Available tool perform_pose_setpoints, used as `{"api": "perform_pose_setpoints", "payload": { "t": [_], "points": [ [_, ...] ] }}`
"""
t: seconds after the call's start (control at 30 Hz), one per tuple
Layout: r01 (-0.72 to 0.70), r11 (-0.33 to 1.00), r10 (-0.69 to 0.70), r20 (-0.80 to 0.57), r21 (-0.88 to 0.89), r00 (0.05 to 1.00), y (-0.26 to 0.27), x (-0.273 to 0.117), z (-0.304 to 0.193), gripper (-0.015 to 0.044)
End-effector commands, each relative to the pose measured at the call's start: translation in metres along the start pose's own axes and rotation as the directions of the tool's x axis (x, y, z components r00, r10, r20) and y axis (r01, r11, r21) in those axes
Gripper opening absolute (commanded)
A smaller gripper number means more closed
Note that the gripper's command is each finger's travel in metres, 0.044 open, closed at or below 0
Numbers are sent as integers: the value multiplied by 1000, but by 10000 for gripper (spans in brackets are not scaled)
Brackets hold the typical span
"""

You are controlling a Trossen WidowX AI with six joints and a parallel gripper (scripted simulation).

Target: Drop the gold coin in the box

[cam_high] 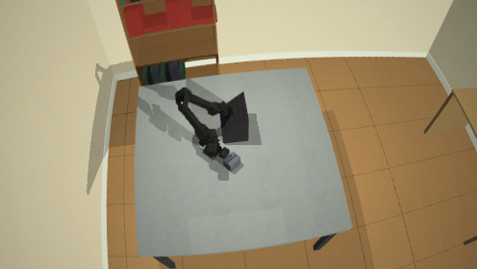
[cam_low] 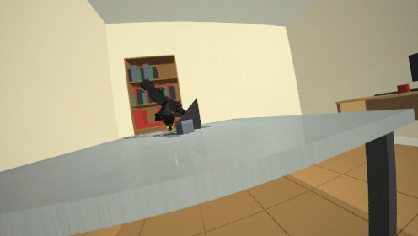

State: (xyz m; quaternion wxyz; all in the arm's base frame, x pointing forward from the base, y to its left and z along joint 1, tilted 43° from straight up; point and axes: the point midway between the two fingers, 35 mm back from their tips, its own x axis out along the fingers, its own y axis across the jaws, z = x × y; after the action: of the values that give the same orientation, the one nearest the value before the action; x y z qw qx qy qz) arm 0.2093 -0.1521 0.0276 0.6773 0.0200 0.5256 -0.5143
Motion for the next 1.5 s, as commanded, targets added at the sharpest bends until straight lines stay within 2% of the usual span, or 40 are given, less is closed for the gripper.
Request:
{"api": "perform_pose_setpoints", "payload": {
  "t": [0.0, 0.87, 1.0, 1.17, 1.47],
  "points": [
    [-10, 1000, 10, 7, 13, 1000, 1, -12, 3, 0],
    [-6, 1000, 6, 10, 12, 1000, -3, -76, 0, 0],
    [-6, 999, 6, 10, 34, 1000, -5, -78, -1, 0],
    [-7, 985, 6, 10, 172, 1000, -12, -79, -4, 0],
    [-8, 984, 7, 9, 179, 1000, -6, -79, -3, 0]
  ]
}}
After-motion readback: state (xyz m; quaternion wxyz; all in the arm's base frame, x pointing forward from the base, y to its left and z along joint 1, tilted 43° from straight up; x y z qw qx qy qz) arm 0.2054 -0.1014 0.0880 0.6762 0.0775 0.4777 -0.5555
